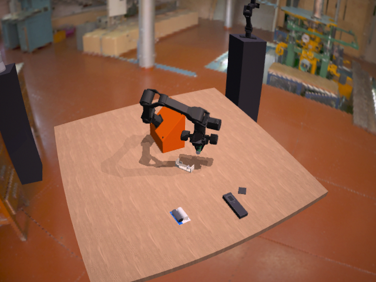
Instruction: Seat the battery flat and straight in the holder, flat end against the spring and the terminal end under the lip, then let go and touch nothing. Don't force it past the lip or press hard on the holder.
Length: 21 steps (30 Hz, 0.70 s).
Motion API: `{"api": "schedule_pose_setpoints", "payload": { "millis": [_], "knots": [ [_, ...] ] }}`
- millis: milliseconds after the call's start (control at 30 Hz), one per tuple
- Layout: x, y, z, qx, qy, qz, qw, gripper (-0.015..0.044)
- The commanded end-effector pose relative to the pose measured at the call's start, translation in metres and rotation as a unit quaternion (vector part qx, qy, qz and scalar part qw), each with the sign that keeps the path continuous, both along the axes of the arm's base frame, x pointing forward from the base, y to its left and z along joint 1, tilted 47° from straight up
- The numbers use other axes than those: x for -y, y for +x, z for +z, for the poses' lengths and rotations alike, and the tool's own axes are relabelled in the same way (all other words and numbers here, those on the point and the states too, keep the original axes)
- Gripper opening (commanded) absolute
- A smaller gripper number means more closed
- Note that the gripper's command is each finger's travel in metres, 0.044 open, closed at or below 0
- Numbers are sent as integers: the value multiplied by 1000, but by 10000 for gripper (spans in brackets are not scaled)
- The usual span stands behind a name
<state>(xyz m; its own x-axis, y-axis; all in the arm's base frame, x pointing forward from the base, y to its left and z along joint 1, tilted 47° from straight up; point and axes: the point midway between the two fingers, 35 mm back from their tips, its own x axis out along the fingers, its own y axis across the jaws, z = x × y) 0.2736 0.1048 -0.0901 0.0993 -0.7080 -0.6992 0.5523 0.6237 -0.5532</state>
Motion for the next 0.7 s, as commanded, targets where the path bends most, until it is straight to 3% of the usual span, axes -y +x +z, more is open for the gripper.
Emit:
{"api": "schedule_pose_setpoints", "payload": {
  "millis": [0,333,667],
  "knots": [
    [7,5,11,-61,-10,60,996,81],
    [25,16,37,-208,-30,203,956,81],
    [45,24,63,-347,-48,336,874,81]
  ]
}}
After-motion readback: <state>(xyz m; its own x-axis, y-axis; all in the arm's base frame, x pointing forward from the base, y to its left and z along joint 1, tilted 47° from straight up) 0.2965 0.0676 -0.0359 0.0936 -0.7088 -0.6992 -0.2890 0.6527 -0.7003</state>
